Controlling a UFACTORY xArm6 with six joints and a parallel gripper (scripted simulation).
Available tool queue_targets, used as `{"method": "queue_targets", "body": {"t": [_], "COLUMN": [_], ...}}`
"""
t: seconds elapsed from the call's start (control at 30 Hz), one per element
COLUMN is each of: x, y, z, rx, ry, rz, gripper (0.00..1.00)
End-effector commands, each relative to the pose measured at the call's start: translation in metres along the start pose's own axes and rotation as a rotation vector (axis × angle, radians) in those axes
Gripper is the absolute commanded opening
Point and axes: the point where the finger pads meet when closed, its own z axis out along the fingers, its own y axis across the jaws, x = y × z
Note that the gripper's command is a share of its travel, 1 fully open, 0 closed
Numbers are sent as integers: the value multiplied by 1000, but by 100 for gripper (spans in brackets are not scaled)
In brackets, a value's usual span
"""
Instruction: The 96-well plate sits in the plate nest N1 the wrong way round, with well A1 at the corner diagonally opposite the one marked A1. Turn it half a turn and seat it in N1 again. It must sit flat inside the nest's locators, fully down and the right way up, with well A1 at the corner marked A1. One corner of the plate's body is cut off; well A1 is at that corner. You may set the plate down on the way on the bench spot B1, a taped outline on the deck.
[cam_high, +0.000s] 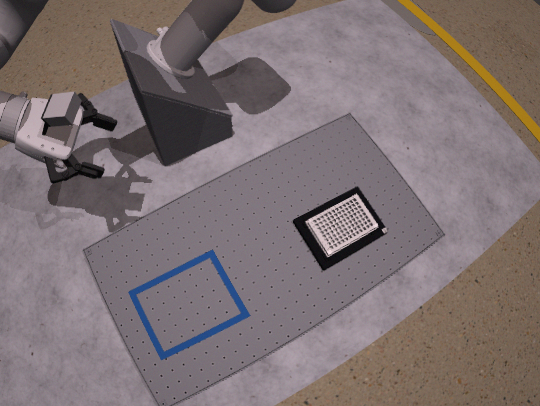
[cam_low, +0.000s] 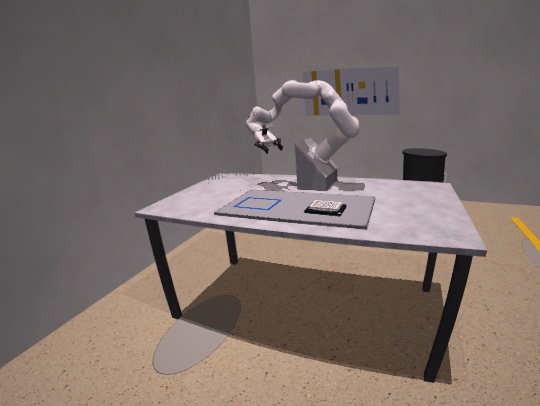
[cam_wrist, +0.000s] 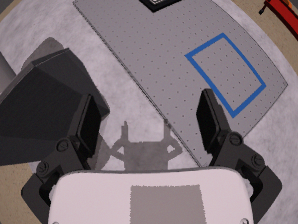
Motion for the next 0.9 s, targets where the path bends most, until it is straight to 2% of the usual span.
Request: {"method": "queue_targets", "body": {"t": [0.0,0.53,0.87], "x": [1,1,19], "y": [1,1,28], "z": [-1,-1,22], "rx": [-1,-1,8], "ry": [-3,-3,-148], "rz": [-3,-3,293], "gripper": [100,100,100]}}
